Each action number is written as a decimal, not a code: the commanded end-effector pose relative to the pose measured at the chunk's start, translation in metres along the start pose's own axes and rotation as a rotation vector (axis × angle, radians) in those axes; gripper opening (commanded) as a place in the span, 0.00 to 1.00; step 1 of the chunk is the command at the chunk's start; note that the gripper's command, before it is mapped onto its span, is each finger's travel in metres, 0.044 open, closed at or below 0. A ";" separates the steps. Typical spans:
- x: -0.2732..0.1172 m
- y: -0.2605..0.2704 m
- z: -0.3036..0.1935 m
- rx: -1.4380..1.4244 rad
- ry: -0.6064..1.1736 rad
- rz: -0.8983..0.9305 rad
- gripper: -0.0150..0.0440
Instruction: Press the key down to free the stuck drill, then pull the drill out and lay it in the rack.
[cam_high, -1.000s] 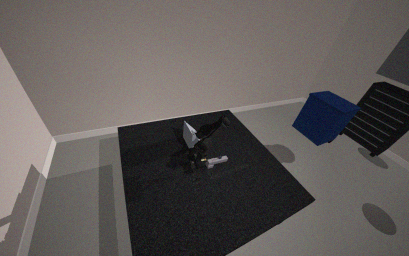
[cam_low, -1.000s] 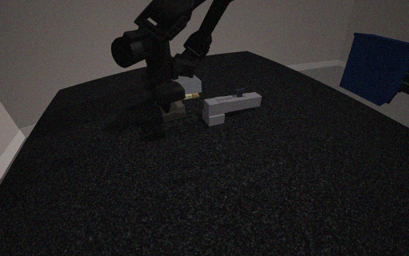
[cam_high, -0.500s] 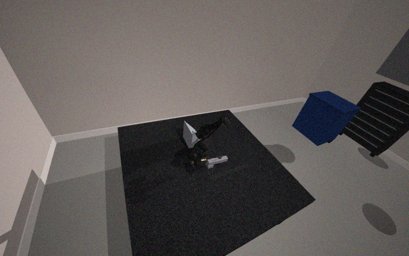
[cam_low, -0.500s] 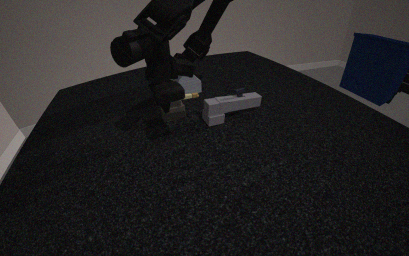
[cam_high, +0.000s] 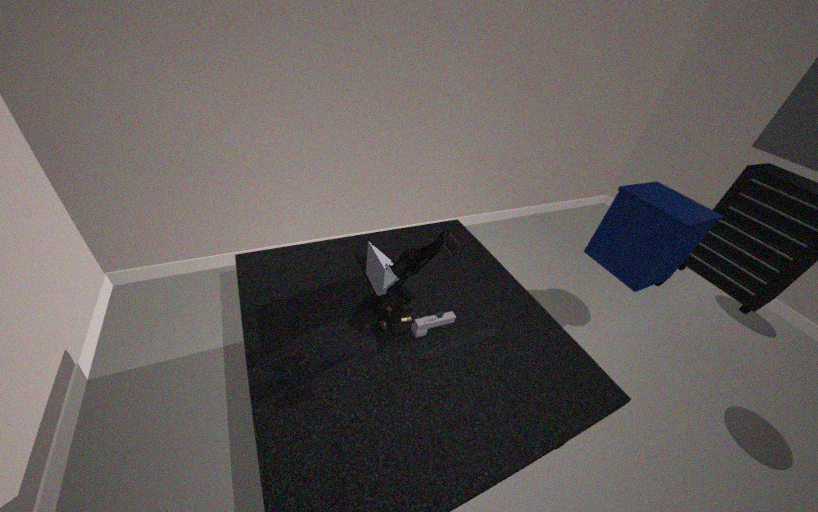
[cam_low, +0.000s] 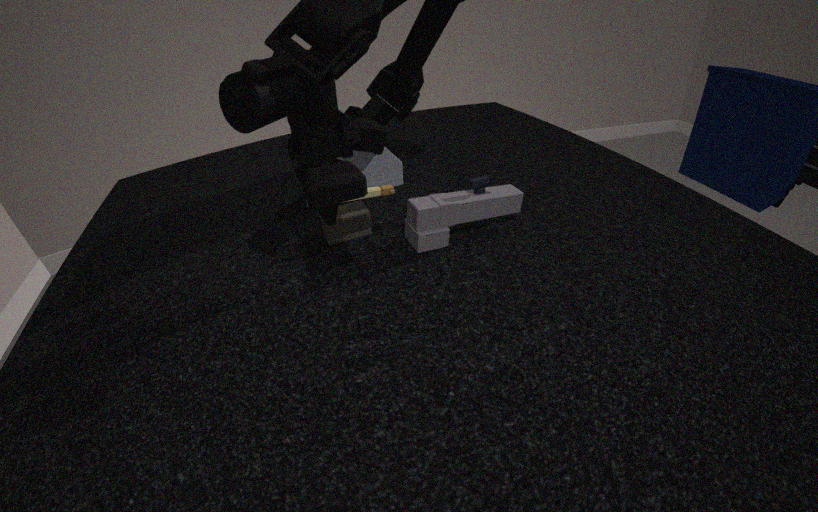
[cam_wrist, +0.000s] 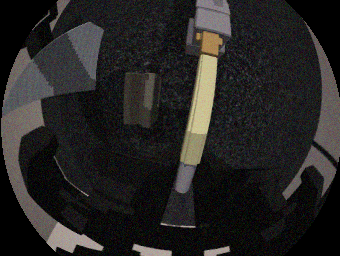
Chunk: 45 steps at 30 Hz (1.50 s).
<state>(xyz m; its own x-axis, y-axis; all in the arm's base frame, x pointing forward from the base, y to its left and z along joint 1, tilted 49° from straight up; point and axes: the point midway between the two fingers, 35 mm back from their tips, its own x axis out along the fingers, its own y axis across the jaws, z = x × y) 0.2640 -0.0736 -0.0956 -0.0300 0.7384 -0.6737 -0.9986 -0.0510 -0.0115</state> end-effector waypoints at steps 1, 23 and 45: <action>0.001 0.008 -0.002 0.005 -0.001 0.000 0.25; 0.008 0.046 -0.012 0.006 0.001 0.001 0.25; 0.024 0.067 -0.019 0.007 0.001 0.001 0.25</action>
<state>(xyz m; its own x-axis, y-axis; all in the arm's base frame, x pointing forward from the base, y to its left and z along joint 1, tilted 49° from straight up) 0.1979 -0.0774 -0.1231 -0.0302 0.7328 -0.6798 -0.9987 -0.0507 -0.0103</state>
